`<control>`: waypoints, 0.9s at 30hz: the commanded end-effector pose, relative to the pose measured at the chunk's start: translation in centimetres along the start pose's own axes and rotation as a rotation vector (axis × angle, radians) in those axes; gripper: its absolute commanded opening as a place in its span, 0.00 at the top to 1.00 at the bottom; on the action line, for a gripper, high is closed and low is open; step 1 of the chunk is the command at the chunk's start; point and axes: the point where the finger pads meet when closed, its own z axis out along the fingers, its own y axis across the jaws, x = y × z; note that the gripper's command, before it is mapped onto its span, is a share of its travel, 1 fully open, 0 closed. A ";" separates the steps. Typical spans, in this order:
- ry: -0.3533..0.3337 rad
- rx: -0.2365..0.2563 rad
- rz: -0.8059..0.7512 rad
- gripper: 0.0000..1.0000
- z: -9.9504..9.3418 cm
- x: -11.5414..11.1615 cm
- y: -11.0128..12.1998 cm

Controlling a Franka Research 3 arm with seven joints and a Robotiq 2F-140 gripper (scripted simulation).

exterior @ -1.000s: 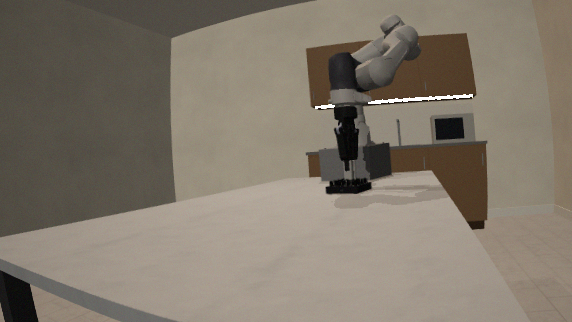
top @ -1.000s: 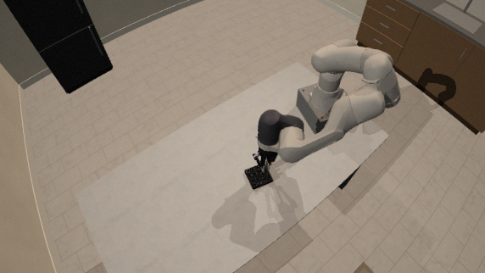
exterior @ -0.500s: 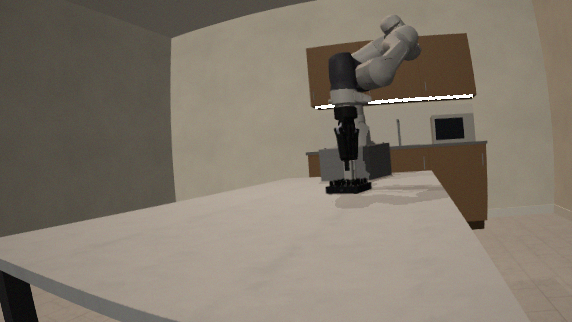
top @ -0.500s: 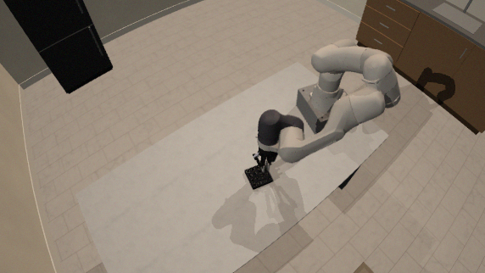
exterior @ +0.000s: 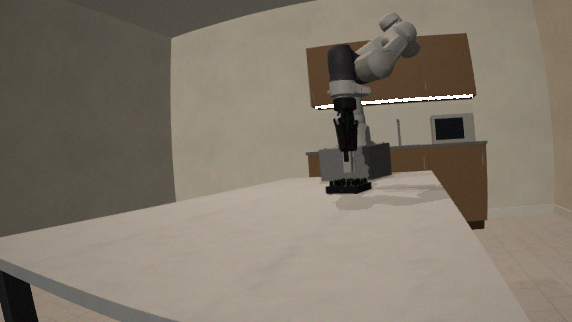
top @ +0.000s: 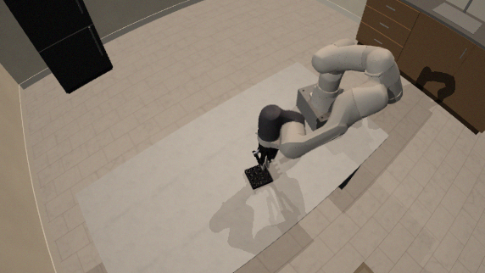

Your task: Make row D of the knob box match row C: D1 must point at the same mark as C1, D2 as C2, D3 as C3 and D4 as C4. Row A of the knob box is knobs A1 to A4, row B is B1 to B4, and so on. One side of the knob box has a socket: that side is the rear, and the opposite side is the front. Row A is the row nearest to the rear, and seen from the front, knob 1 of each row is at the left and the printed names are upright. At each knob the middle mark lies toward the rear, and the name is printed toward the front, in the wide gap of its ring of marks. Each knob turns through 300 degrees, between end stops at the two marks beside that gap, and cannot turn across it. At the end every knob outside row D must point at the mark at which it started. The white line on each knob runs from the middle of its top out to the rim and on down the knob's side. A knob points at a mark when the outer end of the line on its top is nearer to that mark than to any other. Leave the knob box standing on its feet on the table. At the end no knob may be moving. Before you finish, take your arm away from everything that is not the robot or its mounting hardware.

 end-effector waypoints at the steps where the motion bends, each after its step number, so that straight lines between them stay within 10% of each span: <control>1: -0.004 0.010 0.009 0.88 -0.7 -0.1 -0.3; 27: -0.008 0.018 -0.182 0.88 -0.9 -0.3 -0.5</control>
